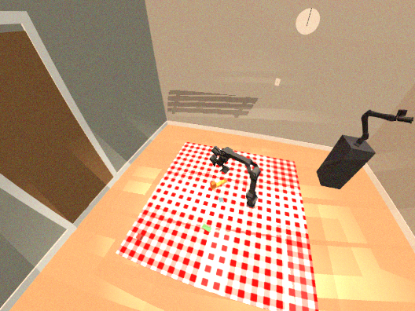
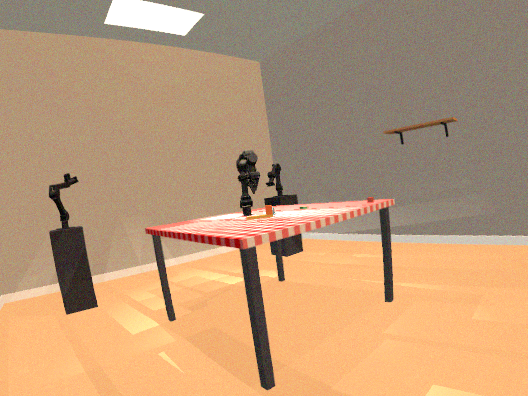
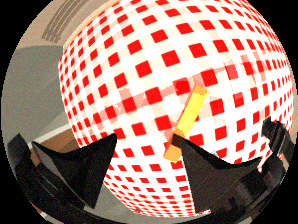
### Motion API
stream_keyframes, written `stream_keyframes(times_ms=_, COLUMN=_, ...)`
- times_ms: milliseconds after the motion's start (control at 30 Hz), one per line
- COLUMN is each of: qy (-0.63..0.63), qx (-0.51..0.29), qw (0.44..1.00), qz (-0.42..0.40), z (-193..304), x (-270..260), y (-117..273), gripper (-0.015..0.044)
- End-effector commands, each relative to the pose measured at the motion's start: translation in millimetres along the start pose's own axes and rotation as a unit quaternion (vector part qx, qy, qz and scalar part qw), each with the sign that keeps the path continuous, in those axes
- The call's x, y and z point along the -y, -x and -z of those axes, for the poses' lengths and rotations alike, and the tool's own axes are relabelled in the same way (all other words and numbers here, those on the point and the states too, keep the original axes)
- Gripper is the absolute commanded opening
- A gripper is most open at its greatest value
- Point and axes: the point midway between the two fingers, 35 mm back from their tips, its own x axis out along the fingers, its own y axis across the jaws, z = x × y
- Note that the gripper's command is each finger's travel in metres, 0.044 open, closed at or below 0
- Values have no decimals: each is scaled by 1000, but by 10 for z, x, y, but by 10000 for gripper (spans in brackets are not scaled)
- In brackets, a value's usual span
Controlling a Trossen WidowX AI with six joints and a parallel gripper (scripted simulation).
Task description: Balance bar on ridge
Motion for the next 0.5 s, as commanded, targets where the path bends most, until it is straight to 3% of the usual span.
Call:
stream_keyframes(times_ms=0, qy=-43, qx=-6, qw=998, qz=45, z=75, x=130, y=-71, gripper=315)
stream_keyframes(times_ms=233, qy=-127, qx=4, qw=982, qz=140, z=191, x=427, y=-187, gripper=315)
stream_keyframes(times_ms=467, qy=-135, qx=6, qw=979, qz=150, z=204, x=464, y=-260, gripper=315)
